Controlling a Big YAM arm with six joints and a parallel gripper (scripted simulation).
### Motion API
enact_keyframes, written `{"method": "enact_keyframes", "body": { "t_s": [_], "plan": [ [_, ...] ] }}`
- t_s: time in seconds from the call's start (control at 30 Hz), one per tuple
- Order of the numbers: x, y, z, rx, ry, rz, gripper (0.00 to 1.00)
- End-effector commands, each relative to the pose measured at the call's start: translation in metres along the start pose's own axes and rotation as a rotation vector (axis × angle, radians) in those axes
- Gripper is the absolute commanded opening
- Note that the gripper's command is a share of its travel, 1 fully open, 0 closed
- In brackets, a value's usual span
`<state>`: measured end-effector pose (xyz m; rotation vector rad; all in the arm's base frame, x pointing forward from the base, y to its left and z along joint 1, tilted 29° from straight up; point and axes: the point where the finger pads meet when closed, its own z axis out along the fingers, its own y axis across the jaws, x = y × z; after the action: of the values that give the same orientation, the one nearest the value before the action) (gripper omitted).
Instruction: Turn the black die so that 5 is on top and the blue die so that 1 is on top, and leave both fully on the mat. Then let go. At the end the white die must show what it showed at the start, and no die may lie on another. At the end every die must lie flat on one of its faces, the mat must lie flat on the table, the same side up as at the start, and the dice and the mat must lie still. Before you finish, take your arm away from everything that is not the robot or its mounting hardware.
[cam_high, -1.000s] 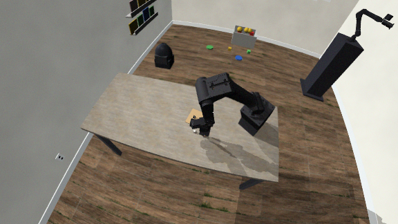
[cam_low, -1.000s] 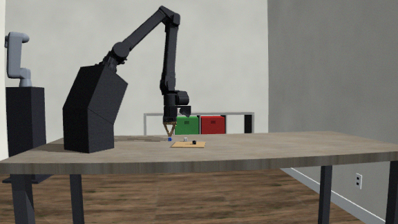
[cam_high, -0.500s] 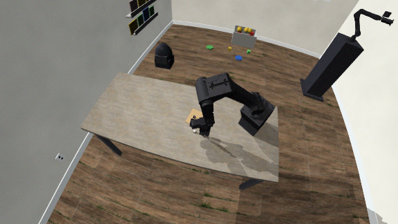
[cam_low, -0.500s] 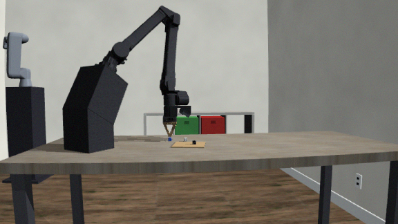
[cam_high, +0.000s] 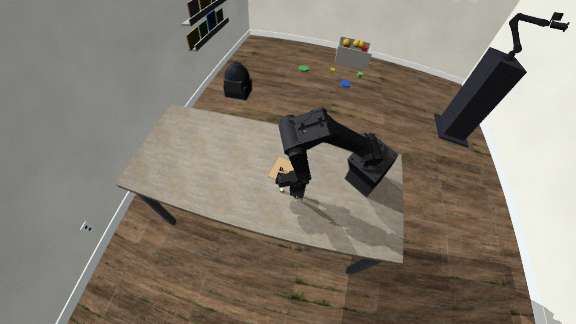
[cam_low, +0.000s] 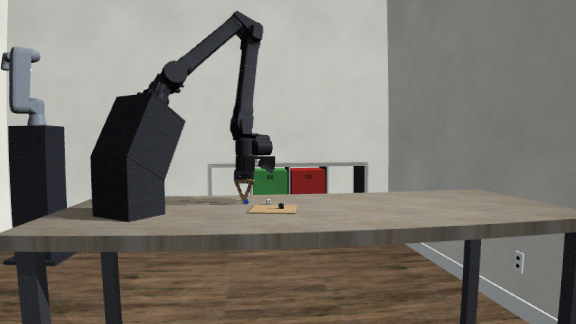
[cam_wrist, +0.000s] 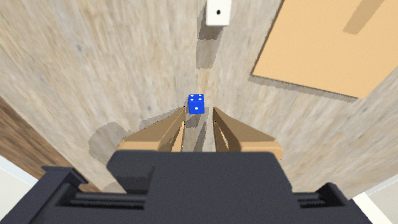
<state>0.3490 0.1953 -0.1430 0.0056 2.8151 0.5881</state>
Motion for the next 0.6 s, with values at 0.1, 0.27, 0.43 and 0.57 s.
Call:
{"method": "enact_keyframes", "body": {
  "t_s": [0.1,0.27,0.43,0.57],
  "plan": [
    [-0.004,0.007,0.007,-0.009,-0.015,-0.006,0.31],
    [-0.004,0.007,0.013,-0.010,-0.014,-0.008,0.31],
    [-0.010,0.011,0.012,-0.017,-0.028,-0.014,0.31],
    [-0.006,0.008,0.012,-0.011,-0.018,-0.009,0.31]
  ]
}}
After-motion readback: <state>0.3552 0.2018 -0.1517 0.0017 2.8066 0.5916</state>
